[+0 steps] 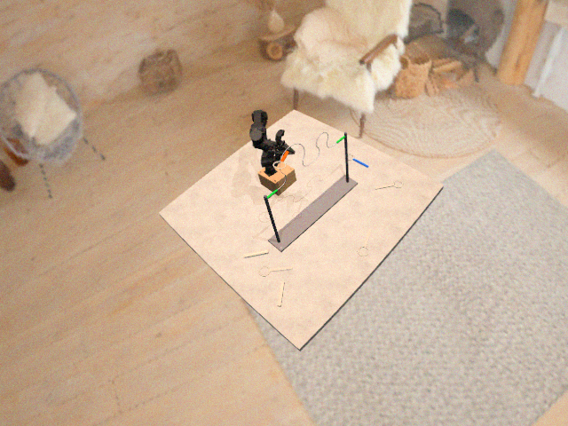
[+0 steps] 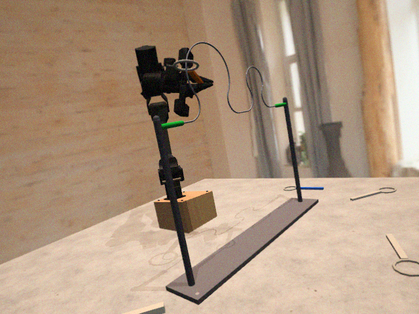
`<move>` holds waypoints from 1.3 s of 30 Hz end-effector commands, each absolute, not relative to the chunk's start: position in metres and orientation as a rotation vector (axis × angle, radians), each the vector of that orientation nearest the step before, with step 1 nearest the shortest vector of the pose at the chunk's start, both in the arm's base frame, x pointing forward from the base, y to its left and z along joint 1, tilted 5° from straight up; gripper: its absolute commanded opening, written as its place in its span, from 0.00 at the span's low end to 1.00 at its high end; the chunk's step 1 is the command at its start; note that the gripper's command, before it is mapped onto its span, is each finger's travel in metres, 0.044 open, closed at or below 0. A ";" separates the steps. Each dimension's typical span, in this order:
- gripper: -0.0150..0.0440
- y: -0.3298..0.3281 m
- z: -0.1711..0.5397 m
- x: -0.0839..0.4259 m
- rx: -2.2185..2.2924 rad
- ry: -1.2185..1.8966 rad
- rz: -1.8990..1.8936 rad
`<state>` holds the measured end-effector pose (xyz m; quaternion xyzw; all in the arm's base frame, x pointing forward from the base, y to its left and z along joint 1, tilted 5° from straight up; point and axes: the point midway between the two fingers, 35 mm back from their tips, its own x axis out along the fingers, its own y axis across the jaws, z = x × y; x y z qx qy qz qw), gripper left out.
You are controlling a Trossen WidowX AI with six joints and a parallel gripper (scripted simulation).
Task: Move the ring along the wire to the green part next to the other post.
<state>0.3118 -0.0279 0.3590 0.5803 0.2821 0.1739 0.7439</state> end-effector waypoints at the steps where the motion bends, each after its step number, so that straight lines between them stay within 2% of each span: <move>1: 0.00 -0.029 0.357 0.312 1.207 0.621 0.362; 39: 0.00 -0.037 0.342 0.313 0.722 0.626 0.217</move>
